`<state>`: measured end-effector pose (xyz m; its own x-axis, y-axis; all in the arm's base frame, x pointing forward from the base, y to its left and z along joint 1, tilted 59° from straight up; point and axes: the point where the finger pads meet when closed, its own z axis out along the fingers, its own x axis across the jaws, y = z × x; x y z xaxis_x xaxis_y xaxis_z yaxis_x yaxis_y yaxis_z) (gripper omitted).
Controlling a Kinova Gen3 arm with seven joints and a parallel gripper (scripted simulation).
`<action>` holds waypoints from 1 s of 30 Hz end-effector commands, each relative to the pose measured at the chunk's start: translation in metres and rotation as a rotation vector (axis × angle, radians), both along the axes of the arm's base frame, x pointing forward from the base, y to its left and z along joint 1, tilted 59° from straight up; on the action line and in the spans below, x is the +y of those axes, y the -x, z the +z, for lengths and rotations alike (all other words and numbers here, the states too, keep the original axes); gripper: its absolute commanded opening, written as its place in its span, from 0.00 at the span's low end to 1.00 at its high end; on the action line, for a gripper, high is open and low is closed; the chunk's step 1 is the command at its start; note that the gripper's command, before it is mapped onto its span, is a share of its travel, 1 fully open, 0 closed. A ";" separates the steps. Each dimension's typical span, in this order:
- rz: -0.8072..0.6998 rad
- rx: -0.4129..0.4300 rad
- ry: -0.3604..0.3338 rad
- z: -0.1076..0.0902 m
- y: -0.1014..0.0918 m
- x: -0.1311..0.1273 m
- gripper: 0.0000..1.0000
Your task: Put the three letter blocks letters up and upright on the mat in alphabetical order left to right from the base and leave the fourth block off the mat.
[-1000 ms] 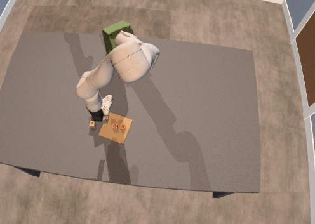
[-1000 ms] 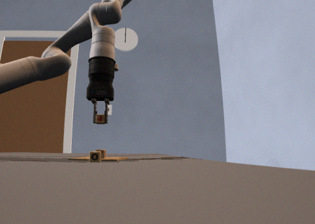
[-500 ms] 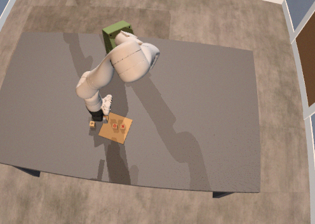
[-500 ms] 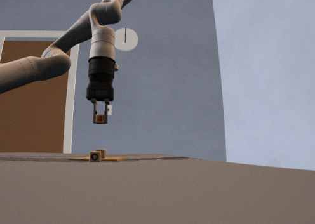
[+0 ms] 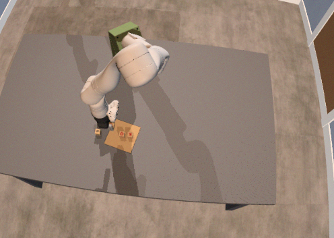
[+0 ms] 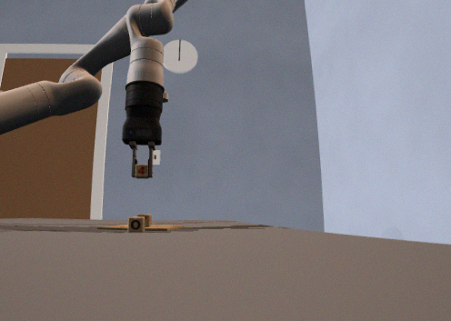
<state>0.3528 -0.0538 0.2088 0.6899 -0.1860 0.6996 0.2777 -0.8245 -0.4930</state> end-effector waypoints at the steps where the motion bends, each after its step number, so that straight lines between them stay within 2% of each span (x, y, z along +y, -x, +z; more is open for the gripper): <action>1: 0.004 -0.002 -0.001 -0.003 -0.002 0.003 0.49; 30: 0.004 -0.001 -0.005 -0.039 -0.046 0.040 0.49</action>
